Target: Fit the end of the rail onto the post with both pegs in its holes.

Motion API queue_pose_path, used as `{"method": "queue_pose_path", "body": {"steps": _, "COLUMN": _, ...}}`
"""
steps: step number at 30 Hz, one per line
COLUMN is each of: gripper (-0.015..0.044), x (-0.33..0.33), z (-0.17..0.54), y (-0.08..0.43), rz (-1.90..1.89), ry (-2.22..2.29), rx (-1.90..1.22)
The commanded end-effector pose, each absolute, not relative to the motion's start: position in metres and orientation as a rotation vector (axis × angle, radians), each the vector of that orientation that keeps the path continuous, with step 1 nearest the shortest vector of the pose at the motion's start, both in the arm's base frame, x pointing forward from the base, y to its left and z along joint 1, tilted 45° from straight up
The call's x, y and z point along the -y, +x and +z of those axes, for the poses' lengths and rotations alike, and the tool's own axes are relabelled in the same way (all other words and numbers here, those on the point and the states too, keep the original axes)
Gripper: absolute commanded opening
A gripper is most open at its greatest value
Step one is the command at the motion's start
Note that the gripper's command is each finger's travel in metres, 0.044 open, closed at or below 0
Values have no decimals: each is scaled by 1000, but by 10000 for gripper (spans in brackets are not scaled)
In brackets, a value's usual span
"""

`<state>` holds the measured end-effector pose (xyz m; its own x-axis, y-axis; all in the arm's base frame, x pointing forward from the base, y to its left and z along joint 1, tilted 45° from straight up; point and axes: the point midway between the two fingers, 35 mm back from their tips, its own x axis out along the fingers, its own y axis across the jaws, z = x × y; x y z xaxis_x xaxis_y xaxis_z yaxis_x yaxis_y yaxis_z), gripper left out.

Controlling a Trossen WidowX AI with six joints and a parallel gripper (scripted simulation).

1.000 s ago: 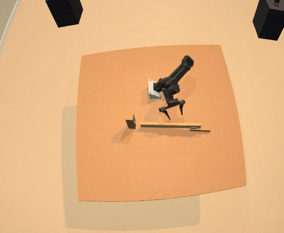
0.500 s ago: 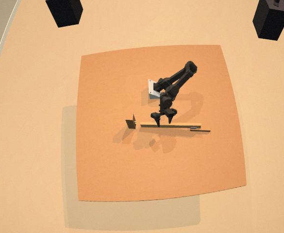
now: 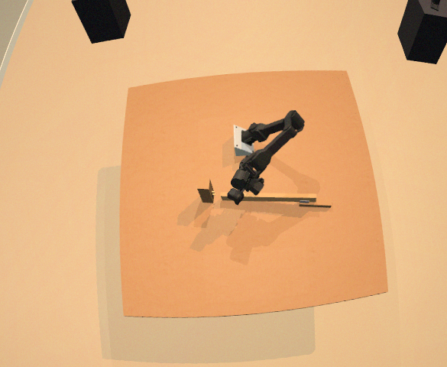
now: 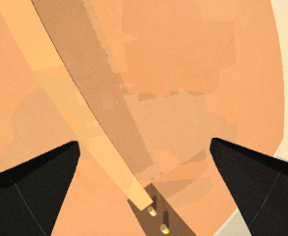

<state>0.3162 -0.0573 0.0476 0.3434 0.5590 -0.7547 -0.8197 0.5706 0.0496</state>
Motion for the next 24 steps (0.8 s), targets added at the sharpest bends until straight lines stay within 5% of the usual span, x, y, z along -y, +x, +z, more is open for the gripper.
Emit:
{"method": "queue_pose_path", "body": {"steps": 1, "gripper": 440, "x": 79, "z": 16, "y": 301, "rz": 1480, "ry": -585, "rx": -682}}
{"method": "queue_pose_path", "body": {"steps": 24, "gripper": 440, "x": 71, "z": 6, "y": 301, "rz": 1484, "ry": -587, "rx": -679}}
